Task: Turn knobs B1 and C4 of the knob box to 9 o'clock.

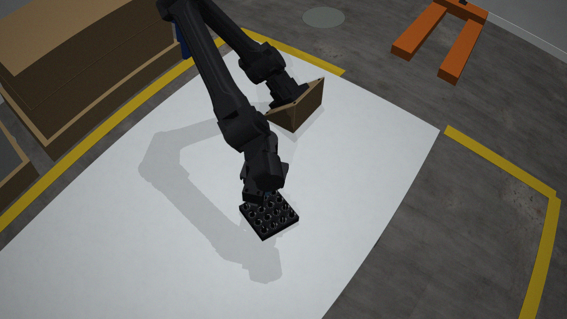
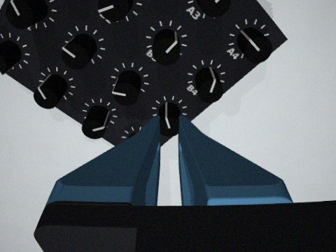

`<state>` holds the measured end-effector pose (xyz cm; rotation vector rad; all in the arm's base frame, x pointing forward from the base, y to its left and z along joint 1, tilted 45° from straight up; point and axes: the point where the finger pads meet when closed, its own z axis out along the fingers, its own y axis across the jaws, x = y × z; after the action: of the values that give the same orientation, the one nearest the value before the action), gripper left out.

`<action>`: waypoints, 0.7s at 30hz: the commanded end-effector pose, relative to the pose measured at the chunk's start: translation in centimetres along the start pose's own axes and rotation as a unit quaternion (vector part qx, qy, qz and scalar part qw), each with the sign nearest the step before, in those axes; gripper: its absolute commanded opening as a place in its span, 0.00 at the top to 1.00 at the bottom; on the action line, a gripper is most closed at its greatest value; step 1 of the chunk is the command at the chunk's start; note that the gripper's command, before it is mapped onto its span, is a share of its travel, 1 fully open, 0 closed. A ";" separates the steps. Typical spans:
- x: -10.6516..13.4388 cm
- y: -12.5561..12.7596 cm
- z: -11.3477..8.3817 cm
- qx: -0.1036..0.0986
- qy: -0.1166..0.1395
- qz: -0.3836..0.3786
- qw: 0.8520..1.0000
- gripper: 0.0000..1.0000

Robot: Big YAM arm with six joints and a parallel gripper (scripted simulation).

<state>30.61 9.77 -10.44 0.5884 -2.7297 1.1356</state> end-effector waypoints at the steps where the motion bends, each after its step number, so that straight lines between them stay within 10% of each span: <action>1: -0.6 -0.1 0.1 -0.007 -0.001 -0.069 0.998 0.93; 21: -0.6 -0.1 0.2 -0.007 -0.003 -0.248 0.969 0.93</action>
<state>30.63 9.77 -10.44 1.1112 -2.4238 1.0192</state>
